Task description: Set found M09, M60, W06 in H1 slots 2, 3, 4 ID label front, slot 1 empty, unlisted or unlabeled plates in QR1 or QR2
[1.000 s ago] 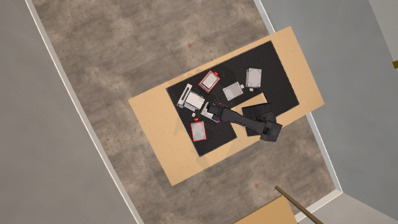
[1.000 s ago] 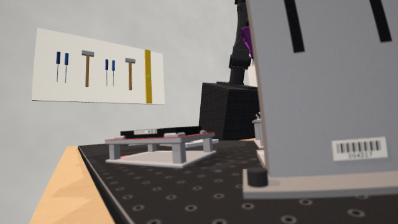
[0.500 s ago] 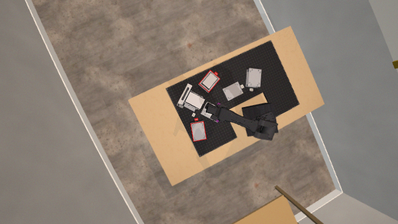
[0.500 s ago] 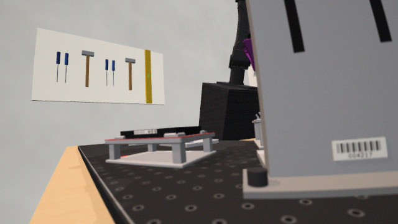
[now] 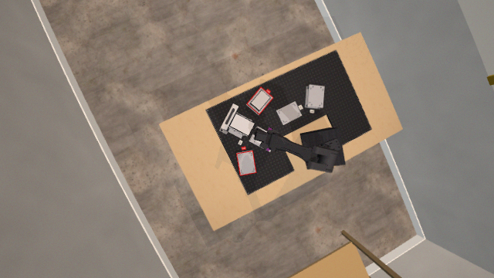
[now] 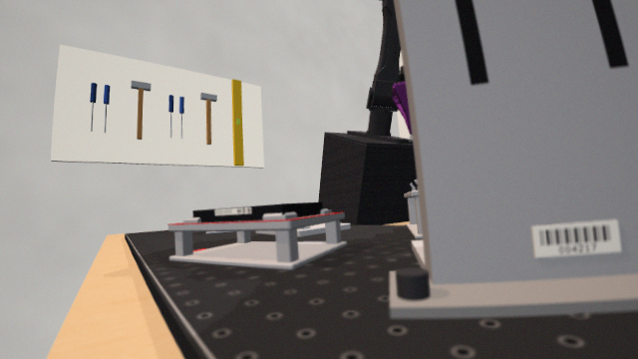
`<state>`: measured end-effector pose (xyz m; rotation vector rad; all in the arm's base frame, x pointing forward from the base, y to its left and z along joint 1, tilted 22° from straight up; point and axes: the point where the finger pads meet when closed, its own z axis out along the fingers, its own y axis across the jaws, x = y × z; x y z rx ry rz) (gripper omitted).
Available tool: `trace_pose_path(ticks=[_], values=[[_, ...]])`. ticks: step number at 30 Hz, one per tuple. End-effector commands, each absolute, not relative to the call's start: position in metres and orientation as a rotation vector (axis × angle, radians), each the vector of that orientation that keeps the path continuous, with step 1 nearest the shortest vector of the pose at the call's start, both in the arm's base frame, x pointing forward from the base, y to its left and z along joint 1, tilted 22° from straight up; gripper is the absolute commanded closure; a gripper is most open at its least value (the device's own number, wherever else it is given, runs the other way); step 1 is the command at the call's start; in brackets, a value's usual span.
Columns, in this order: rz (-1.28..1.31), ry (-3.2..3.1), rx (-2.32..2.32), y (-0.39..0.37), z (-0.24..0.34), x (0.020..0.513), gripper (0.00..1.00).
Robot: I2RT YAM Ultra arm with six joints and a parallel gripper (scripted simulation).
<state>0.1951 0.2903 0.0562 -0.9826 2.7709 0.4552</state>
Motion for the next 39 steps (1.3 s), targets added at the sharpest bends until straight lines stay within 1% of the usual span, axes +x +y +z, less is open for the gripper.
trace_pose_path(ticks=[1,7,39], values=[[0.483,2.727,-0.965,0.300,0.058,0.203,0.14],[0.483,2.727,-0.965,0.306,0.045,0.205,0.14],[0.483,2.728,-0.965,0.304,0.041,0.202,0.14]])
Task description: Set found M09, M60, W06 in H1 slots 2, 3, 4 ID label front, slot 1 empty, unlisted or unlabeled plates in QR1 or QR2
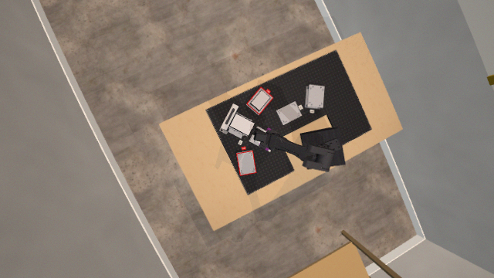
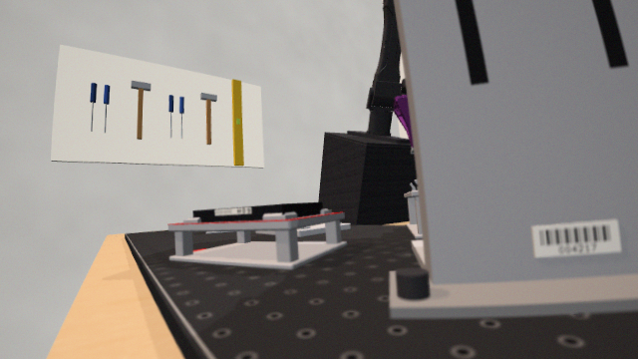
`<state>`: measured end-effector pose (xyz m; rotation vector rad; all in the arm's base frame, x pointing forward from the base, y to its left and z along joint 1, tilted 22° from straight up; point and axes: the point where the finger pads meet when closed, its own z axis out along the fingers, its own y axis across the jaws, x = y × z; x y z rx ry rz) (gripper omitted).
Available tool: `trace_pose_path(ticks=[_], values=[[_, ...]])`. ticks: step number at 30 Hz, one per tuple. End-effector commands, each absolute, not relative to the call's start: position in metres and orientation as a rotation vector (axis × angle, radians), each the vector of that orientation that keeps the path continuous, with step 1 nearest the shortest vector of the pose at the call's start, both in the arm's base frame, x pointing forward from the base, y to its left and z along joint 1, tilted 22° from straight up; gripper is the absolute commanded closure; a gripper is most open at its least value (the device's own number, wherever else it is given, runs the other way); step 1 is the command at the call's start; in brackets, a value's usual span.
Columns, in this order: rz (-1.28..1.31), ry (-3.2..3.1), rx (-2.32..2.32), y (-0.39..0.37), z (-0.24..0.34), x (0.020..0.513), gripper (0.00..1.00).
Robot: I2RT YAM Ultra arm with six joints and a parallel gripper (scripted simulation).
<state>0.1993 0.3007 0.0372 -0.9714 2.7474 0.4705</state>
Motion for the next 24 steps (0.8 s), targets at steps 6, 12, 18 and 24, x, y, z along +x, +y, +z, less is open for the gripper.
trace_pose_path(ticks=[6,12,18,24], values=[[0.483,2.728,-0.965,0.305,0.039,0.203,0.14],[0.483,2.728,-0.965,0.306,0.035,0.203,0.14],[0.483,2.728,-0.965,0.308,0.031,0.203,0.14],[0.483,2.728,-0.965,0.309,0.029,0.203,0.14]])
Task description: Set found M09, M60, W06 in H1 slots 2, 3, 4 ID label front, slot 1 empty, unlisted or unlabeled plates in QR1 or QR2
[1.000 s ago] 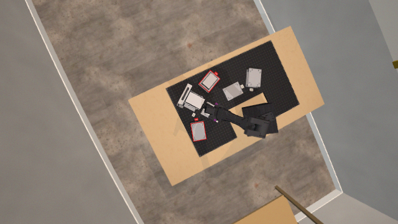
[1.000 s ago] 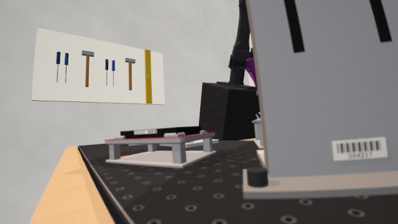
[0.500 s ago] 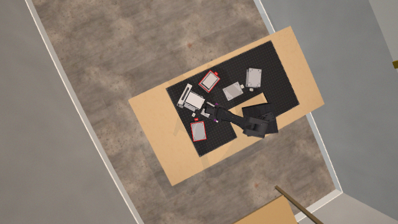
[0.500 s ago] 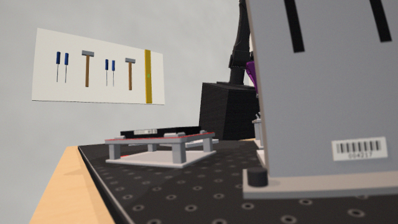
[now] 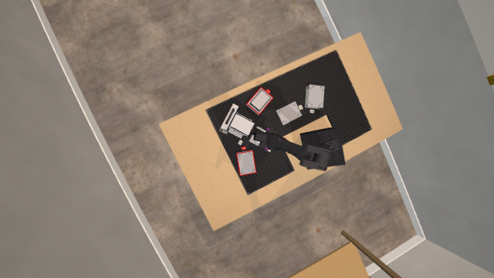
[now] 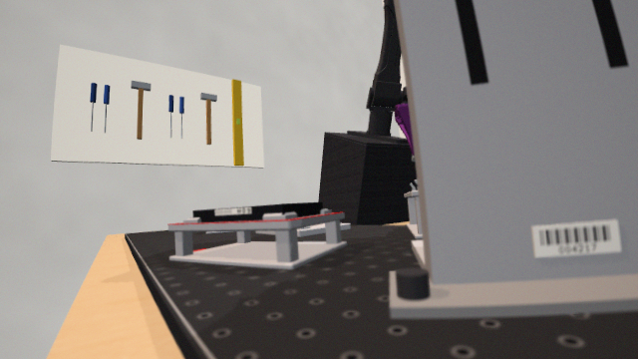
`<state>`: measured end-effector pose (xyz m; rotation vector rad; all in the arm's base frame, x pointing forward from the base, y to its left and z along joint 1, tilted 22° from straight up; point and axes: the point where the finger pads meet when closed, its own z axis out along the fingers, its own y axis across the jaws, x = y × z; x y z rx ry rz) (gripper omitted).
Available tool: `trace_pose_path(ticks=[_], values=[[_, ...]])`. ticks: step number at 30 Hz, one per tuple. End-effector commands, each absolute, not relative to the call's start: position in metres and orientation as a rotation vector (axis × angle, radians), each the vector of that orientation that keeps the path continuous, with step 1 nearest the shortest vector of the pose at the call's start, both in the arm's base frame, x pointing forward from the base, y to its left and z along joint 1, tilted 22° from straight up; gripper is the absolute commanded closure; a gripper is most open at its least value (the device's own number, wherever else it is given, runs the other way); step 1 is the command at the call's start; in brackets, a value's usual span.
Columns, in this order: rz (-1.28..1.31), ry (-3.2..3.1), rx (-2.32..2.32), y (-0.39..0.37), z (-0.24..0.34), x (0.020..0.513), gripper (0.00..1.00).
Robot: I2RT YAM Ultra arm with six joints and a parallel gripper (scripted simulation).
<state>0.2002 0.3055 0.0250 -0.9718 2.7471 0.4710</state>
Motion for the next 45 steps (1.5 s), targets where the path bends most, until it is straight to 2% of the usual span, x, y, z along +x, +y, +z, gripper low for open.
trace_pose_path(ticks=[1,45], values=[[0.483,2.728,-0.965,0.309,0.028,0.203,0.14],[0.483,2.728,-0.965,0.319,0.003,0.206,0.14]])
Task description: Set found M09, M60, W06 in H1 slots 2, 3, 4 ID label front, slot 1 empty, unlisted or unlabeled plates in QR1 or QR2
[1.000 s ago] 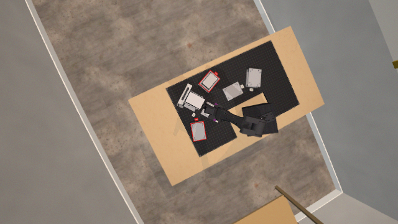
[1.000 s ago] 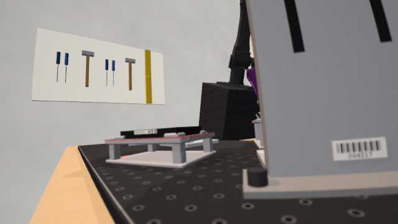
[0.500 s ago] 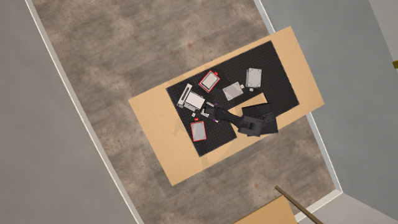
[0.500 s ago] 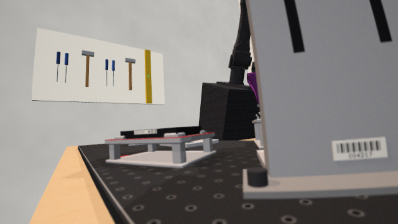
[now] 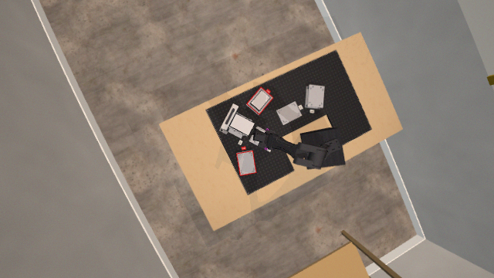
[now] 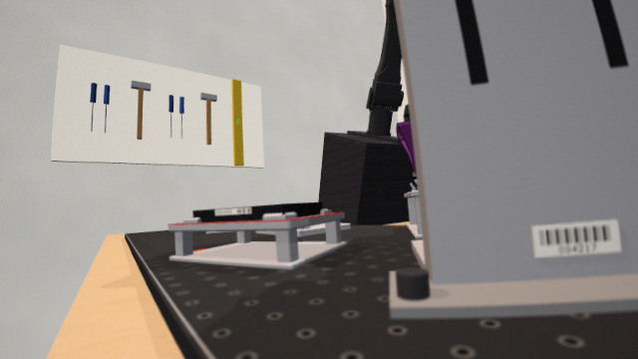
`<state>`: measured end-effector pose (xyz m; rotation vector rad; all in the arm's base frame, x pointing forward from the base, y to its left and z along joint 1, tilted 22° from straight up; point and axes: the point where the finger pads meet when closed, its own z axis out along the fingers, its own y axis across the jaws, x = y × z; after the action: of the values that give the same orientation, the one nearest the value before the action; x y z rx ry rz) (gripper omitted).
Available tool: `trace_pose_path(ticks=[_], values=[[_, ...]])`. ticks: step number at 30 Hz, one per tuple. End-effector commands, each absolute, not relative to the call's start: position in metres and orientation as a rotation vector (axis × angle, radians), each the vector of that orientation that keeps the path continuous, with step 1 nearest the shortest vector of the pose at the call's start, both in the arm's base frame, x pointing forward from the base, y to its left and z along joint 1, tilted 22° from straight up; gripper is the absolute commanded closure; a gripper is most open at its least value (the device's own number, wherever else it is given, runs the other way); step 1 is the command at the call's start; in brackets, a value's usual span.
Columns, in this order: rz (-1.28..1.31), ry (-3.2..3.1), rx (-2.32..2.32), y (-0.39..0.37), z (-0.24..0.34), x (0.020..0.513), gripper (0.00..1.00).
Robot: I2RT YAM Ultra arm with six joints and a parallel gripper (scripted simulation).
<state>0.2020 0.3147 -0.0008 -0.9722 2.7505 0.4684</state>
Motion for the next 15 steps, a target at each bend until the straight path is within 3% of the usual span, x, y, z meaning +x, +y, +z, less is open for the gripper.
trace_pose_path(ticks=[1,15], values=[[0.483,2.728,-0.965,0.3188,0.0026,0.2057,0.14],[0.483,2.728,-0.965,0.3217,-0.0049,0.2063,0.14]])
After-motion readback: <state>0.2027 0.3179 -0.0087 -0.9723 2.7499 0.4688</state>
